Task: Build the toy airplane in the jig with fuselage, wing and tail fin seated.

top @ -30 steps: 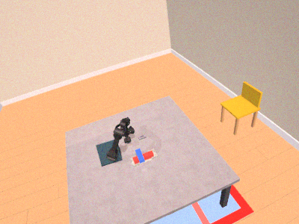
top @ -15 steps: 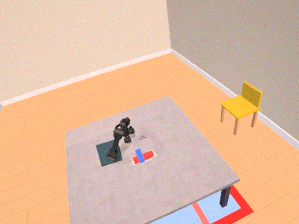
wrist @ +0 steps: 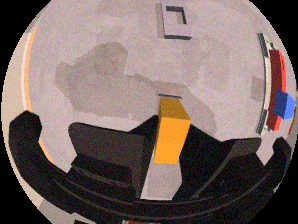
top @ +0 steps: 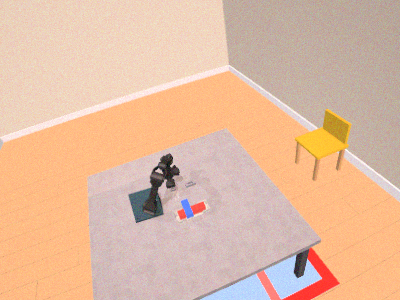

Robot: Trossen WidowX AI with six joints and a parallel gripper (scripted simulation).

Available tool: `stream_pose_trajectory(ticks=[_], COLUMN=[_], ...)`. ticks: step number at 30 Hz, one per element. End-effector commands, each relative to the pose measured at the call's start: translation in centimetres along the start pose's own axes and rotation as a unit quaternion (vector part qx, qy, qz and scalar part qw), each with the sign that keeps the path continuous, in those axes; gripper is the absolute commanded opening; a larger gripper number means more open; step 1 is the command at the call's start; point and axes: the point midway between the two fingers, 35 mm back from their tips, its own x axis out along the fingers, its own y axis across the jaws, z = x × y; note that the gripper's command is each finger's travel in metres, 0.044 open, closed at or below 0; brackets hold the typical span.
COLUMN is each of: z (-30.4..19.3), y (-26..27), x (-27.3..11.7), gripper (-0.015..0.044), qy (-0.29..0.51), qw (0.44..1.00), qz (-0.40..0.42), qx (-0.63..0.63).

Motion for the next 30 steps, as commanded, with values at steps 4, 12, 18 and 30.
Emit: stream_pose_trajectory(ticks=[4,12,18,30], z=[0.2,0.2,0.1,-0.3], y=[0.4,0.3,0.2,-0.5], x=[-2.4,-4.8,-6.6,-10.4], gripper=[0.0000,0.0000,0.0000,0.0000], qy=[0.002,0.009,0.014,0.023], qw=[1.000,1.000,1.000,1.000], qz=[0.004,-0.002,-0.006,-0.016], qx=[0.002,-0.002,-0.004,-0.008])
